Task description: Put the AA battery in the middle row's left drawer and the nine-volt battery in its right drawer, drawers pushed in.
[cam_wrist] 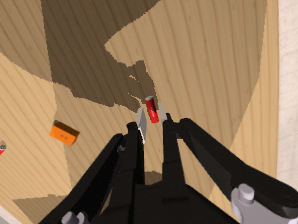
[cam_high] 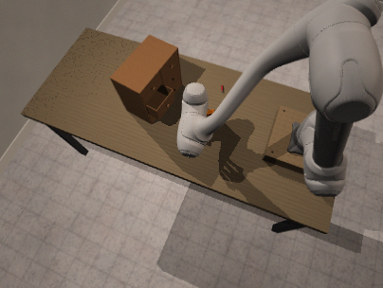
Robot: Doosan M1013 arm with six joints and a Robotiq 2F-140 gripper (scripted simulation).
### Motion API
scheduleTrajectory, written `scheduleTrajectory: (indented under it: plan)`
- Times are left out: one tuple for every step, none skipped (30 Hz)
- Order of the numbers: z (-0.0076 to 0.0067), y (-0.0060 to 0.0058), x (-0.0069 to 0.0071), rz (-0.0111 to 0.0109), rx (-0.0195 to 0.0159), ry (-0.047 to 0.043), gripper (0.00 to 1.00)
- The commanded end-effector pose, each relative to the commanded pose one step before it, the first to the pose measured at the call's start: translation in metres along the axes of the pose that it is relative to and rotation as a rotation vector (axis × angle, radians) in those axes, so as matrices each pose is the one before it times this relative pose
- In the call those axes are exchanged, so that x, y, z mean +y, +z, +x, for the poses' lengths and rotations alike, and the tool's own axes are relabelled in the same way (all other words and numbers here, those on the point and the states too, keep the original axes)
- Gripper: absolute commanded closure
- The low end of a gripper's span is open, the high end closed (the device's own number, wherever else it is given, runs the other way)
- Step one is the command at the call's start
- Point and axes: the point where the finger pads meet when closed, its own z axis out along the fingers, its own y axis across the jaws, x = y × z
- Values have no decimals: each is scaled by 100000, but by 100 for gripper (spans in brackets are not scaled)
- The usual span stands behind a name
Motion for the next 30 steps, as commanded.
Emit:
scheduleTrajectory:
  plan:
    - [1,-7,5,-22,-4,-3,83]
    - [0,0,0,0,0,0,83]
    - [0,0,0,0,0,0,83]
    - [0,21,0,0,0,0,83]
    - [0,51,0,0,0,0,83]
    - [0,88,0,0,0,0,83]
    - [0,126,0,0,0,0,83]
    - [1,160,0,0,0,0,83]
    - [0,188,0,0,0,0,83]
    - [0,209,0,0,0,0,83]
    - [0,218,0,0,0,0,83]
    - [0,217,0,0,0,0,83]
    - [0,206,0,0,0,0,83]
    - [0,185,0,0,0,0,83]
    - [0,156,0,0,0,0,83]
    - [0,121,0,0,0,0,83]
    - [0,85,0,0,0,0,83]
    - [0,50,0,0,0,0,83]
    - [0,0,0,0,0,0,83]
    - [0,0,0,0,0,0,83]
    - [0,21,0,0,0,0,83]
    - [0,3,0,0,0,0,83]
    - [0,0,0,0,0,0,83]
    - [0,0,0,0,0,0,83]
    - [0,0,0,0,0,0,83]
    - [0,0,0,0,0,0,83]
    - [0,0,0,0,0,0,83]
    - [0,0,0,0,0,0,83]
    - [0,0,0,0,0,0,83]
    - [0,0,0,0,0,0,83]
